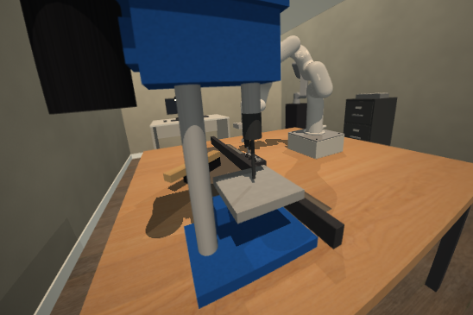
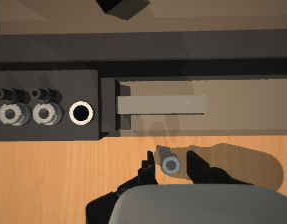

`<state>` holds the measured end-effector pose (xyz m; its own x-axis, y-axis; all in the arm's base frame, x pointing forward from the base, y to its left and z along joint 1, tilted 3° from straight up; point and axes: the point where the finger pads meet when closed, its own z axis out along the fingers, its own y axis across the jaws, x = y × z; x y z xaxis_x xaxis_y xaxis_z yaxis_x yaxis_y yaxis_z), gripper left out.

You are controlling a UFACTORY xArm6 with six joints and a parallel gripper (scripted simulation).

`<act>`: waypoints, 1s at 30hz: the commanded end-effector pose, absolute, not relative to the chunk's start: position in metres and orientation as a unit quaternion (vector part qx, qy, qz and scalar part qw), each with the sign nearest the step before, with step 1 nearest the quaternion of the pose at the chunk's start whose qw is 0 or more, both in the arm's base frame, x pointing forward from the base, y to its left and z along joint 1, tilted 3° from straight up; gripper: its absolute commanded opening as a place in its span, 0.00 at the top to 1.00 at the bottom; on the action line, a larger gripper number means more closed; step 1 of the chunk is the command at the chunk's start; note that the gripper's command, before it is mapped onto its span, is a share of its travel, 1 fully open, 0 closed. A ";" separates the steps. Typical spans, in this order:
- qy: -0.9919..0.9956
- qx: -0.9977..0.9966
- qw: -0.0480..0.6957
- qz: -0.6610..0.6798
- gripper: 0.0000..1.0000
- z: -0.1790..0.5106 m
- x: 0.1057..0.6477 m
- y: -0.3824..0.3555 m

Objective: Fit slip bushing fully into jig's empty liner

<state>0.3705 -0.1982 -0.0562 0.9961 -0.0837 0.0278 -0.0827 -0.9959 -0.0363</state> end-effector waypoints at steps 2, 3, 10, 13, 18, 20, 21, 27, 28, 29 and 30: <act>0.042 -0.999 0.017 -0.016 0.50 -0.055 0.372 -0.199; 0.042 -0.999 0.017 -0.016 0.50 -0.055 0.372 -0.199; 0.042 -0.999 0.017 -0.016 0.74 -0.055 0.372 -0.199; 0.042 -0.999 0.017 -0.016 0.74 -0.055 0.372 -0.199; 0.042 -0.999 0.017 -0.016 0.74 -0.055 0.372 -0.199; 0.042 -0.999 0.017 -0.016 0.74 -0.055 0.372 -0.199; 0.042 -0.999 0.017 -0.016 0.74 -0.055 0.372 -0.199; 0.042 -0.999 0.017 -0.016 0.74 -0.055 0.372 -0.199; 0.042 -0.999 0.017 -0.016 0.74 -0.055 0.372 -0.199; 0.042 -0.999 0.017 -0.016 0.74 -0.055 0.372 -0.199; 0.042 -0.999 0.017 -0.016 0.74 -0.055 0.372 -0.199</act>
<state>0.3705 -0.1983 -0.0561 0.9961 -0.0838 0.0279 -0.0827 -0.9959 -0.0363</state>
